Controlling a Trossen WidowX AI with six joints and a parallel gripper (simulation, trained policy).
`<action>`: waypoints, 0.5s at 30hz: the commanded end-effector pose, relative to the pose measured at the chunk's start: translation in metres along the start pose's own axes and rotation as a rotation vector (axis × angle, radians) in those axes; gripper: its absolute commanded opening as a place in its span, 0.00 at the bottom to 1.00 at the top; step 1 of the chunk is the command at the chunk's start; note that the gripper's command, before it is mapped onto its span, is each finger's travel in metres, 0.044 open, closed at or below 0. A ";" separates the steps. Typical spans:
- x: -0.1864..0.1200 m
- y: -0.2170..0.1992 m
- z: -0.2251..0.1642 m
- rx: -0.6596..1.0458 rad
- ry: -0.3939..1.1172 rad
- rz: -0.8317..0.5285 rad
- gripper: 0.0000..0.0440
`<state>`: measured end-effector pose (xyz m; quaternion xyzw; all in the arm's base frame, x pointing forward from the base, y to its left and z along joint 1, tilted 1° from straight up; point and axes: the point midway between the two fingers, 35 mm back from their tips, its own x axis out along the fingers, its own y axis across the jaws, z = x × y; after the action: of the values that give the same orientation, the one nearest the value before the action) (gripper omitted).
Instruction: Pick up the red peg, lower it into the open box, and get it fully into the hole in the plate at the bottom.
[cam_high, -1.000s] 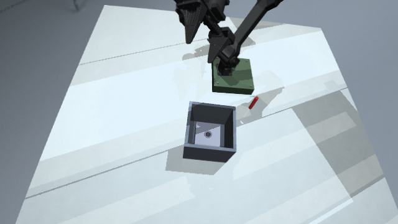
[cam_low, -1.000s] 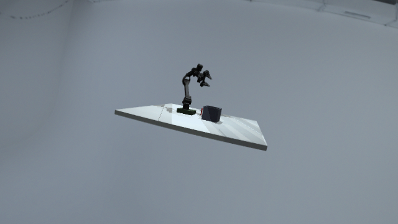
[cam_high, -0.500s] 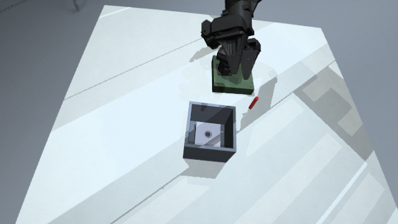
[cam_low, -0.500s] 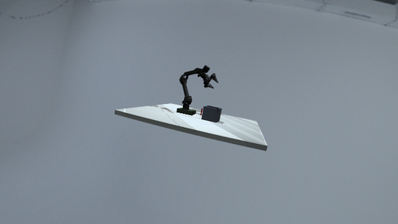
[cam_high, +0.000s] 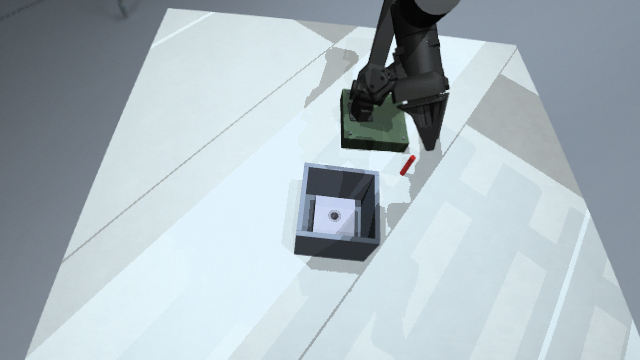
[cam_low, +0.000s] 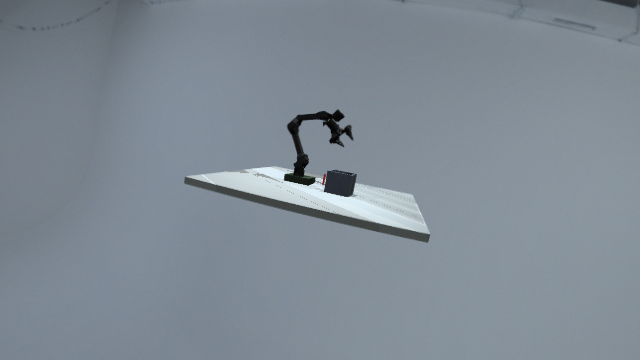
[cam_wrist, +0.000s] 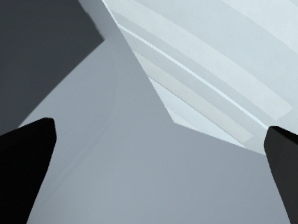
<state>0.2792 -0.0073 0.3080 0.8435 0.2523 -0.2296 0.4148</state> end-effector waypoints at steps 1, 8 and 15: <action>0.010 -0.012 -0.003 0.004 -0.005 -0.059 1.00; 0.026 -0.048 -0.014 -0.017 -0.009 -0.205 0.99; 0.038 -0.088 -0.019 -0.047 -0.036 -0.361 0.99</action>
<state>0.2606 0.0584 0.2548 0.7813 0.3844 -0.2924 0.3953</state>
